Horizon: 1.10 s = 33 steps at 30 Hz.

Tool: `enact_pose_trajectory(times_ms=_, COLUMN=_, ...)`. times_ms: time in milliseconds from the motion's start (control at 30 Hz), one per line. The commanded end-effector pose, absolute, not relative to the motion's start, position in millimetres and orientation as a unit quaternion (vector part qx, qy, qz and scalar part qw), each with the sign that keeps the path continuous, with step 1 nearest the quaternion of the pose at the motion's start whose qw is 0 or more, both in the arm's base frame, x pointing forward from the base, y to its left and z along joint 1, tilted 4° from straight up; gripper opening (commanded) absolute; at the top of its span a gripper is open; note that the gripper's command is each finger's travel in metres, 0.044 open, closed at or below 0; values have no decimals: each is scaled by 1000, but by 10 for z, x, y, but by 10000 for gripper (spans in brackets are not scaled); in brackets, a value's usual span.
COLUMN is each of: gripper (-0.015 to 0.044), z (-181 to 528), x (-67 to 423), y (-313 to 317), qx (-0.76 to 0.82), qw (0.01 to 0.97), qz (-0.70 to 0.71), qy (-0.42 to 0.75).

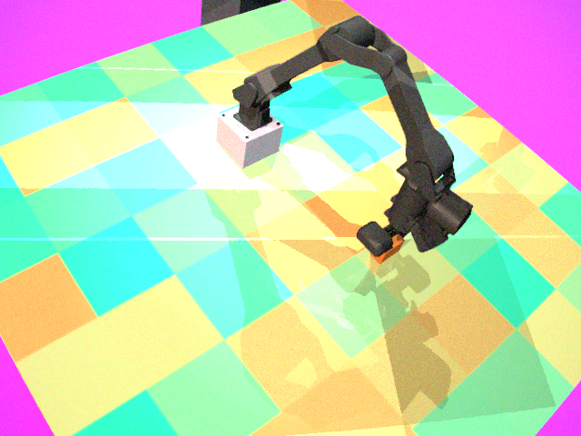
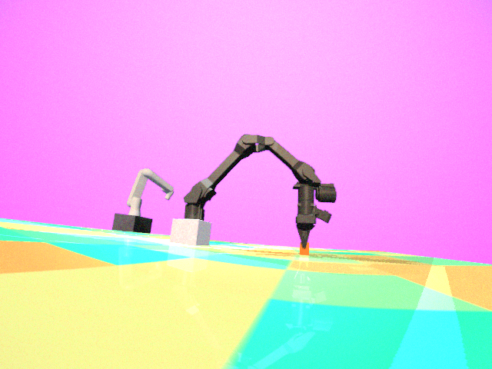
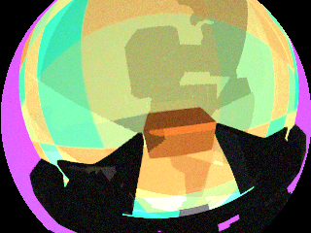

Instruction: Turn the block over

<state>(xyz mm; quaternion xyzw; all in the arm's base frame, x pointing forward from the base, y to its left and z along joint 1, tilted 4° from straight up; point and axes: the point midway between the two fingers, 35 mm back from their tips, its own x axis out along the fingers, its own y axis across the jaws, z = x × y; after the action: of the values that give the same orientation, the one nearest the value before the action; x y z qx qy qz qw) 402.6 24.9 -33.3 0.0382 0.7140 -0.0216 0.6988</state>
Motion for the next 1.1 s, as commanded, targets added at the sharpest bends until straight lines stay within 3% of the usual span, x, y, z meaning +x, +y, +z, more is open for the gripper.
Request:
enact_pose_trajectory(times_ms=0, gripper=302, z=-341, x=4025, y=256, qx=40, qw=699, qz=-20, qy=714)
enact_pose_trajectory(times_ms=700, gripper=162, z=-341, x=4025, y=256, qx=40, qw=699, qz=-20, qy=714)
enact_pose_trajectory(times_ms=900, gripper=5, z=-41, x=4033, y=248, qx=40, qw=699, qz=-20, qy=714)
enact_pose_trajectory(times_ms=1067, gripper=0, z=-48, x=4037, y=248, qx=39, qw=702, qz=-21, qy=710)
